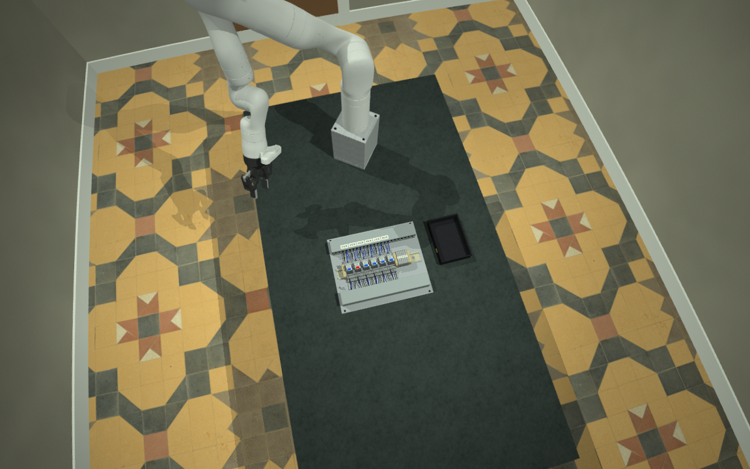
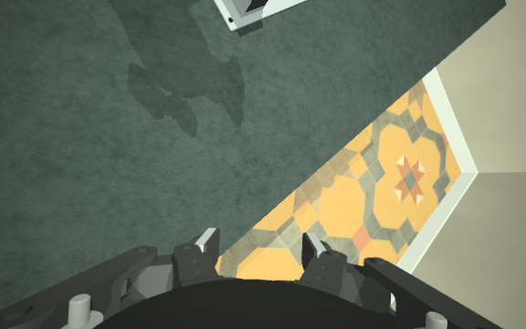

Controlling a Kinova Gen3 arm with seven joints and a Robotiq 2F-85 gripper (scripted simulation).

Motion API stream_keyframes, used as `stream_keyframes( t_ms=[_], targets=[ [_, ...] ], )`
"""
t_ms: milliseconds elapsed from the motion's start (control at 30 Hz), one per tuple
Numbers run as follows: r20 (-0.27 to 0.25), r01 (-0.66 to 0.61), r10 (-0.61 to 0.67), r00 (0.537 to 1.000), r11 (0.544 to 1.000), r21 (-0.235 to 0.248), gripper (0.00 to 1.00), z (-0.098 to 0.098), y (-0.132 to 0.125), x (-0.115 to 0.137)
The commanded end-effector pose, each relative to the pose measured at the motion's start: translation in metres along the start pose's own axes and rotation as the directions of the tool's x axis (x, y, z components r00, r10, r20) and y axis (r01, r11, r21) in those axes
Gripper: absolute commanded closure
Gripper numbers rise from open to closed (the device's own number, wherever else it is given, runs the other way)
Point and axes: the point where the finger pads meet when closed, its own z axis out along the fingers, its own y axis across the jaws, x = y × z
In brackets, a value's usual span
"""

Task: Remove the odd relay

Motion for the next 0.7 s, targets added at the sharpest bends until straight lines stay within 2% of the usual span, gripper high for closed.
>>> stream_keyframes(
  t_ms=[0, 400, 467, 667],
  targets=[
    [0.003, 0.033, -0.033, 0.999, 0.999, 0.016, 0.39, 0.006, 0.006, 0.006],
    [0.041, 0.110, -0.115, 0.993, 0.988, 0.105, 0.39, 0.028, 0.018, 0.010],
    [0.041, 0.110, -0.115, 0.993, 0.988, 0.105, 0.39, 0.028, 0.018, 0.010],
    [0.055, 0.146, -0.156, 0.986, 0.978, 0.148, 0.39, 0.038, 0.025, 0.016]
  ],
)
